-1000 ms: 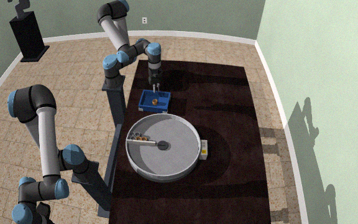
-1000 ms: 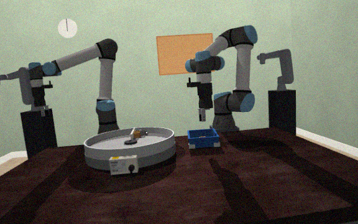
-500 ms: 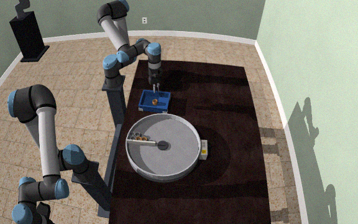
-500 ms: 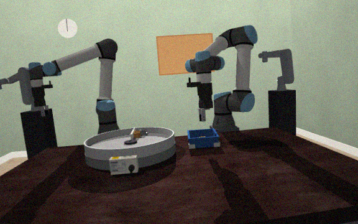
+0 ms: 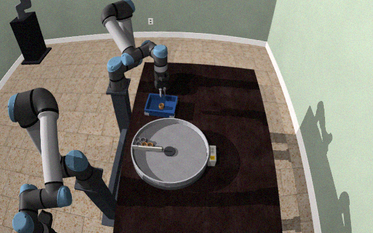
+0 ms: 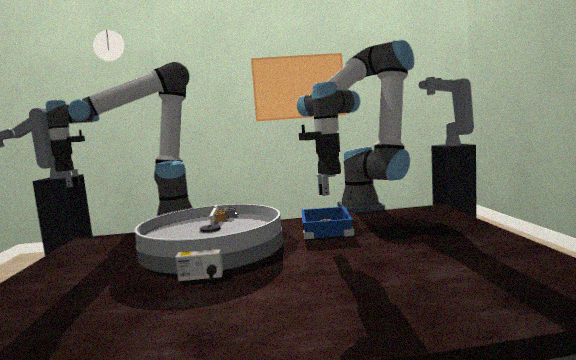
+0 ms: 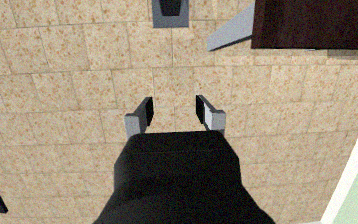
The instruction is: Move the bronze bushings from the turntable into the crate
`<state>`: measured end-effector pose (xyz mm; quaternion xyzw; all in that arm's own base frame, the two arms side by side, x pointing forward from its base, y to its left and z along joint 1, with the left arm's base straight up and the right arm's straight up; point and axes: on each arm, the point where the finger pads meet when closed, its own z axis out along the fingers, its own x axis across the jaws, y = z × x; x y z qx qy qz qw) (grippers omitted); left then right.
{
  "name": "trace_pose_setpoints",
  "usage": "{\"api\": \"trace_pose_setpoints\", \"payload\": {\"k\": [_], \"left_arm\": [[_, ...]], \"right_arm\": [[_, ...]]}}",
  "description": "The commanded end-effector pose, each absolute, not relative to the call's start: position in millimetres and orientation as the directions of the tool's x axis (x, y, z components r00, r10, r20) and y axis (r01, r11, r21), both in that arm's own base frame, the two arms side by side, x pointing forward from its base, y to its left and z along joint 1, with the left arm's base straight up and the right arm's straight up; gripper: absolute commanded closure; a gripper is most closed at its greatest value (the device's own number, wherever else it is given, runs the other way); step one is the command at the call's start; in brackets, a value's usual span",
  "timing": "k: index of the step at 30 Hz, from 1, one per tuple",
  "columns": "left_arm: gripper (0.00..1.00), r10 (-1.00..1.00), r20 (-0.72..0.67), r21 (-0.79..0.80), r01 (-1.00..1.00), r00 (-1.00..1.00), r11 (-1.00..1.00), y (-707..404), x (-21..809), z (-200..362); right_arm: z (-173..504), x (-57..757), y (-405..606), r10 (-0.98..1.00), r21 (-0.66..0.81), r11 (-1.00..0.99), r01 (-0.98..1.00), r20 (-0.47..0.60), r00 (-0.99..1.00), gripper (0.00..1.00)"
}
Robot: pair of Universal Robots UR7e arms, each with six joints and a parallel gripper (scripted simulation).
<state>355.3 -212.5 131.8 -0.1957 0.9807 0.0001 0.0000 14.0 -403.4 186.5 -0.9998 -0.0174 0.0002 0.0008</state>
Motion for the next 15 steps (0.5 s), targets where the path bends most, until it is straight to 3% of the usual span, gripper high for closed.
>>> {"api": "trace_pose_setpoints", "payload": {"k": [1, 15], "left_arm": [[0.61, -0.392, -0.001, -0.001, -0.392, -0.920, 0.920, -218, 355, 132], [0.61, -0.455, 0.000, -0.001, -0.455, -0.891, 0.891, -256, 349, 132]], "right_arm": [[187, 14, -404, 0.035, 0.000, -0.999, 0.035, 0.000, 0.999, 0.00], [187, 14, -404, 0.035, 0.000, -0.999, 0.035, 0.000, 0.999, 0.00]]}}
